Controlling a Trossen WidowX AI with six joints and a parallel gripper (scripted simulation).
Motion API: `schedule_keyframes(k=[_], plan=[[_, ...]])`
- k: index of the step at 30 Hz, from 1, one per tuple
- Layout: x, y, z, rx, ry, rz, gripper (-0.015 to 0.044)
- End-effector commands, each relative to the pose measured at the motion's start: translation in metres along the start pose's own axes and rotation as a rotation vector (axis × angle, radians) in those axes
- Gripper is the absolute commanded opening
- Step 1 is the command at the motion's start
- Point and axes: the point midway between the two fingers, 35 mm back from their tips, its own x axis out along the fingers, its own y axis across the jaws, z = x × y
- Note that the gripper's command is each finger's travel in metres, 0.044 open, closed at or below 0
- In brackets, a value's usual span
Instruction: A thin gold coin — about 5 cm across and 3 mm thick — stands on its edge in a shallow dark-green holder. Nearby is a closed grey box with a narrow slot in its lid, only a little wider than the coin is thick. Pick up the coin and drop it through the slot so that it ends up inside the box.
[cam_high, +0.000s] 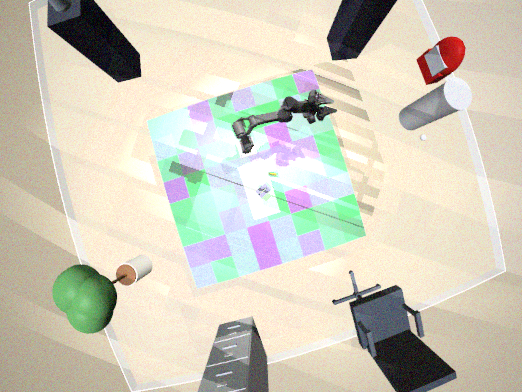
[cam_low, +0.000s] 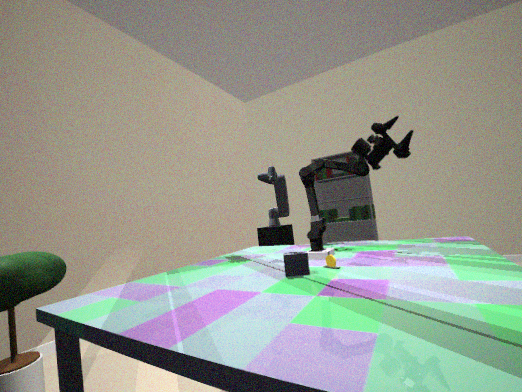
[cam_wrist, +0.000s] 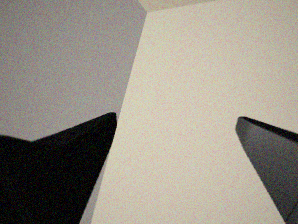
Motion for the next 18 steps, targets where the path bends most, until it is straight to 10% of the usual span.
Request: schedule_keyframes(k=[1,9,18], plan=[[0.000,-0.001,0.001,-0.007,0.000,-0.003,0.0374],[0.015,-0.071,0.053,-0.500,0.030,-0.263,0.0164],[-0.015,-0.164,0.161,-1.135,0.232,-0.744,0.0161]])
